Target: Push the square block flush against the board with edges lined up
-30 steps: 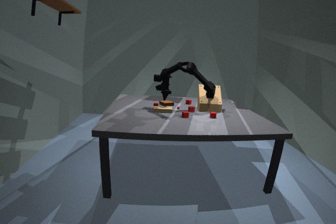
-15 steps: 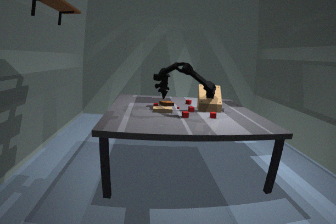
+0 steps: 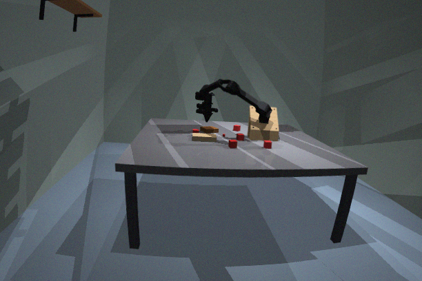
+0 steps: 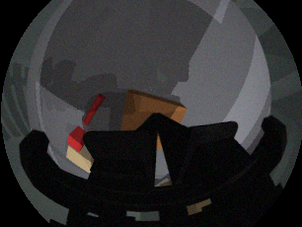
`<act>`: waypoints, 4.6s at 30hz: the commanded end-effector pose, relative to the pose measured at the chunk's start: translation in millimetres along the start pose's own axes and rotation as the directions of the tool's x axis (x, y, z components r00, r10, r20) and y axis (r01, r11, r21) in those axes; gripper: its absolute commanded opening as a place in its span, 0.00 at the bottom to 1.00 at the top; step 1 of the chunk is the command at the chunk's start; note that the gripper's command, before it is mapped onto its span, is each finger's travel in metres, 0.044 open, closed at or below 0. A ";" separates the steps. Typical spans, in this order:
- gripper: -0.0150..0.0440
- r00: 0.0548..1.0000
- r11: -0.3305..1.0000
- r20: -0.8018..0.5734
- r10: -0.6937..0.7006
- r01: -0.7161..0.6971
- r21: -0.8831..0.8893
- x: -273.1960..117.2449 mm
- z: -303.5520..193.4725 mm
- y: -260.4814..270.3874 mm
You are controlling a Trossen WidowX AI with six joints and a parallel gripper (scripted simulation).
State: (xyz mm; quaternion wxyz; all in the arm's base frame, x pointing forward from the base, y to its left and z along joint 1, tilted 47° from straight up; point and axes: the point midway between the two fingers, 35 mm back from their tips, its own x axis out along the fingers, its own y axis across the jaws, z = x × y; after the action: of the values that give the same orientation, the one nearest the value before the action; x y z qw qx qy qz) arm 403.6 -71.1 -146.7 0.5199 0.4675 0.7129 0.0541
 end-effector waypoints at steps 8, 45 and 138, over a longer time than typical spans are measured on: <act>0.25 1.000 0.952 0.001 0.000 0.000 0.306 1.2 22.3 -48.7; 0.25 1.000 0.946 -0.003 0.003 -0.002 0.326 56.9 -3.9 -37.8; 0.25 1.000 0.945 -0.003 0.002 -0.001 0.326 2.2 -20.5 -21.9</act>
State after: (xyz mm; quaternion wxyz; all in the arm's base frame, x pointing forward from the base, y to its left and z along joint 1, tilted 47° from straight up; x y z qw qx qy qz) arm 367.1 -58.3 -165.5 0.4203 0.5484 0.7200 -0.0644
